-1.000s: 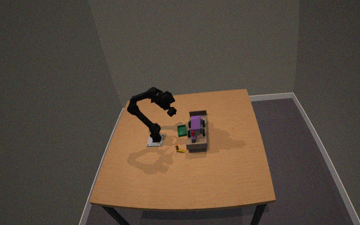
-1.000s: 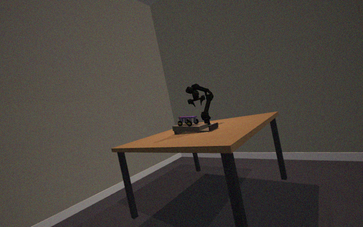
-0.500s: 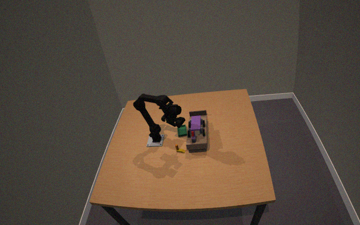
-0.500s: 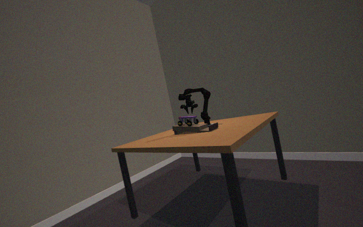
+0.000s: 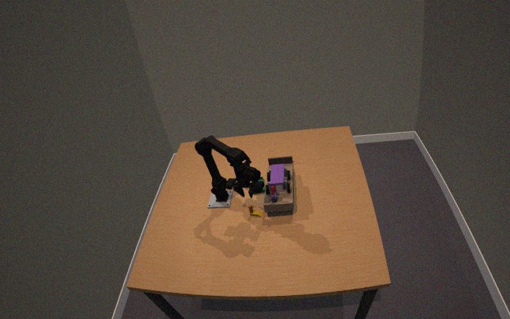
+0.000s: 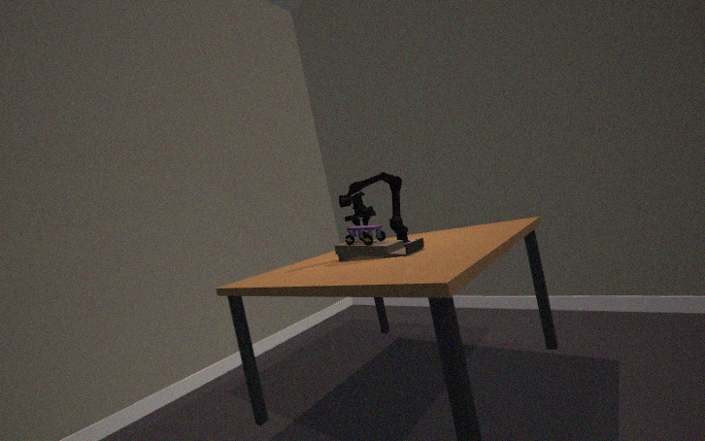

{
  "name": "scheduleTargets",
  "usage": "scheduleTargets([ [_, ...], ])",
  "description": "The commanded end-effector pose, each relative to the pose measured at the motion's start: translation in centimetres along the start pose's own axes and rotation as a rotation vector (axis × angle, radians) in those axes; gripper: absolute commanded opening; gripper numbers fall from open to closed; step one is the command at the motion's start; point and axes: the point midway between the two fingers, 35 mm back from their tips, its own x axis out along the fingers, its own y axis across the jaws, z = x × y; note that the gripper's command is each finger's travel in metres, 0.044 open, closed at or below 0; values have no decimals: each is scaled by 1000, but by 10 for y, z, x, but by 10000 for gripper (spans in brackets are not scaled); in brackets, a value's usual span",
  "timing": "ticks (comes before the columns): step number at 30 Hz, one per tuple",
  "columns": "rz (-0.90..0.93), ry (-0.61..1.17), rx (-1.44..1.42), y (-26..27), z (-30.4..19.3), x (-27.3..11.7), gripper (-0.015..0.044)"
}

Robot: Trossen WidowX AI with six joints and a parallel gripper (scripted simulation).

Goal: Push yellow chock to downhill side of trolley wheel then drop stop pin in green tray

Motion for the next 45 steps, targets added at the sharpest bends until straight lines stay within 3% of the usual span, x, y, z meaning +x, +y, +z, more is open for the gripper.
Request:
scheduleTargets([
  [1,9,5,-12,0,-2,4,190],
  [14,9,5,-12,0,-2,46,190],
  [45,9,5,-12,1,-2,78,190],
])
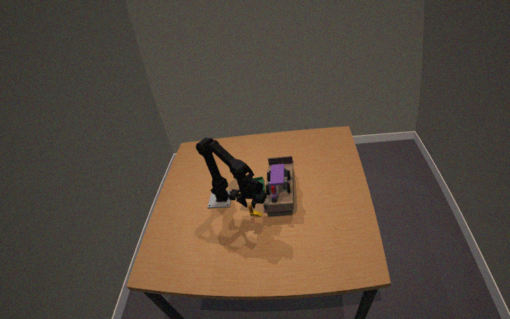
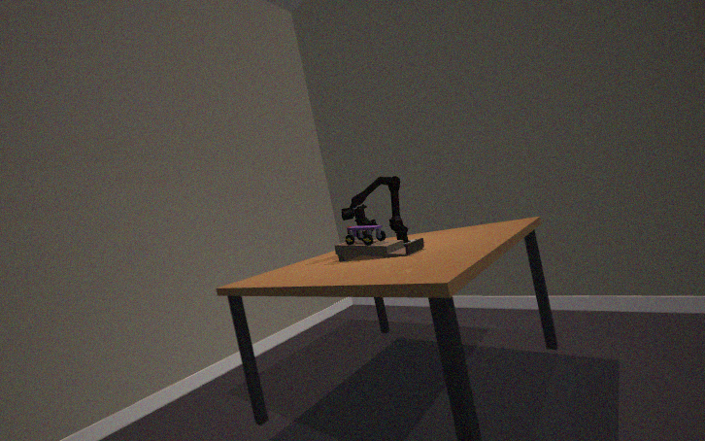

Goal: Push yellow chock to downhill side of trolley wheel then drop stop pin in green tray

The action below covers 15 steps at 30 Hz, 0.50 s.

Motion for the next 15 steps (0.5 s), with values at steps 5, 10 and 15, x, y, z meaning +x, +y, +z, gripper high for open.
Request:
scheduleTargets([
  [5,8,2,-4,0,-1,10,190],
  [10,8,2,-4,0,-1,18,190],
  [15,8,2,-4,1,-1,26,190],
])
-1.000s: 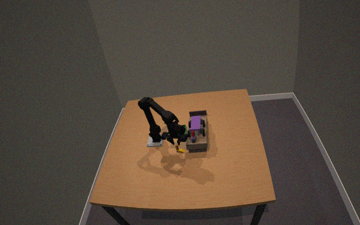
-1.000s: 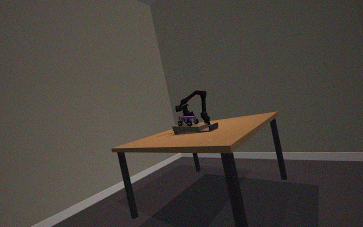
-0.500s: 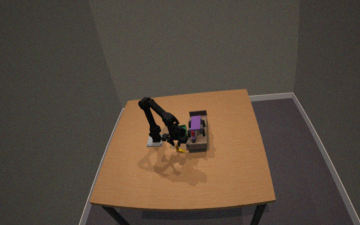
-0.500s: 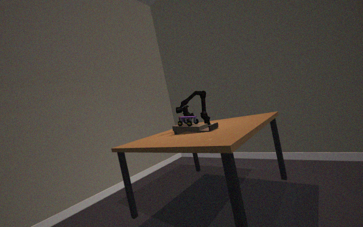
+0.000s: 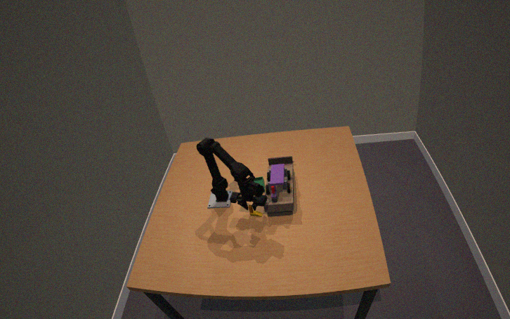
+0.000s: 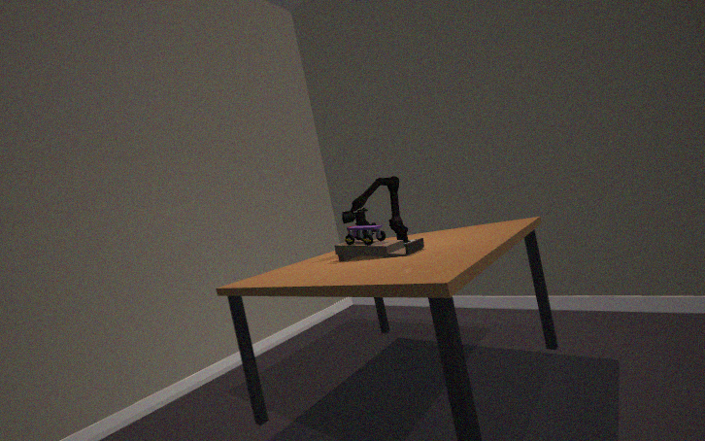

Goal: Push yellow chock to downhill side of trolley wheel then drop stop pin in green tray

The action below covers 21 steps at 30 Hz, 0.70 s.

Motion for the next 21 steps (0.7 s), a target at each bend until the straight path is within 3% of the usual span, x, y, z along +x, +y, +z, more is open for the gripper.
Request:
scheduleTargets([
  [1,15,-1,-2,2,0,8,190],
  [5,15,-1,-2,2,0,8,190],
  [9,4,-2,0,1,0,5,85],
  [21,7,-1,-1,1,0,-1,0],
])
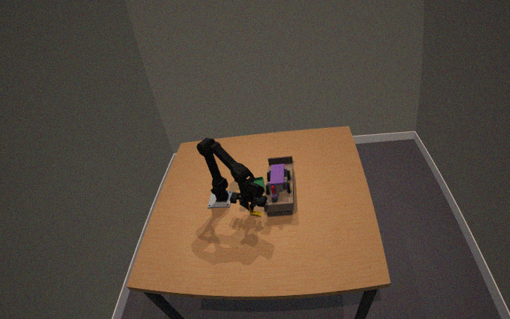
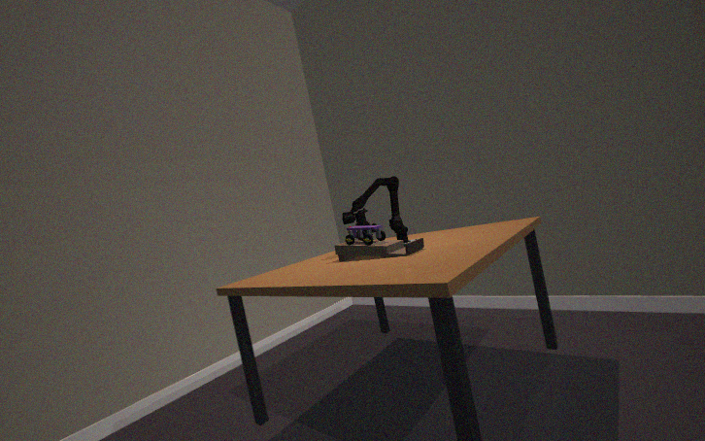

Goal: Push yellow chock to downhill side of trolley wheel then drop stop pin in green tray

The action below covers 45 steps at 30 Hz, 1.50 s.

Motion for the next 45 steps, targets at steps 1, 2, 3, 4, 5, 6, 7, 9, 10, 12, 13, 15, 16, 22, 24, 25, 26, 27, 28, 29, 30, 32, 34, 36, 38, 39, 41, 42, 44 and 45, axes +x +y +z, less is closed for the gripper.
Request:
scheduleTargets([
  [1,-2,3,-1,-1,0,-10,0],
  [2,0,4,-2,-1,0,-14,0],
  [3,2,4,-2,0,0,-18,0],
  [4,3,4,-2,1,1,-22,0],
  [5,3,4,-2,2,1,-24,0],
  [6,4,4,-2,2,2,-27,0],
  [7,4,4,-2,3,2,-30,0],
  [9,4,4,-2,4,2,-37,0],
  [10,4,4,-2,4,3,-39,0],
  [12,4,4,-2,4,3,-45,0],
  [13,4,4,-2,4,3,-48,0],
  [15,4,4,-2,5,3,-53,0],
  [16,4,4,-2,5,3,-56,0],
  [22,4,4,-2,5,4,-73,0],
  [24,4,4,-2,5,4,-79,0],
  [25,4,4,-2,5,4,-82,0],
  [26,4,4,-2,5,4,-85,0],
  [27,4,4,-2,5,4,-88,0],
  [28,4,4,-2,4,4,-91,0],
  [29,4,4,-2,4,4,-94,0],
  [30,4,4,-2,4,4,-97,0],
  [32,4,4,-2,4,3,-103,0],
  [34,4,4,-2,3,3,-109,0],
  [36,4,4,-2,3,3,-115,0],
  [38,4,4,-2,2,2,-121,0],
  [39,4,4,-2,2,2,-124,0],
  [41,4,4,-2,1,2,-131,0],
  [42,4,4,-2,1,1,-134,0],
  [44,4,4,-2,0,0,-140,0],
  [45,4,4,-2,0,0,-142,0],
])
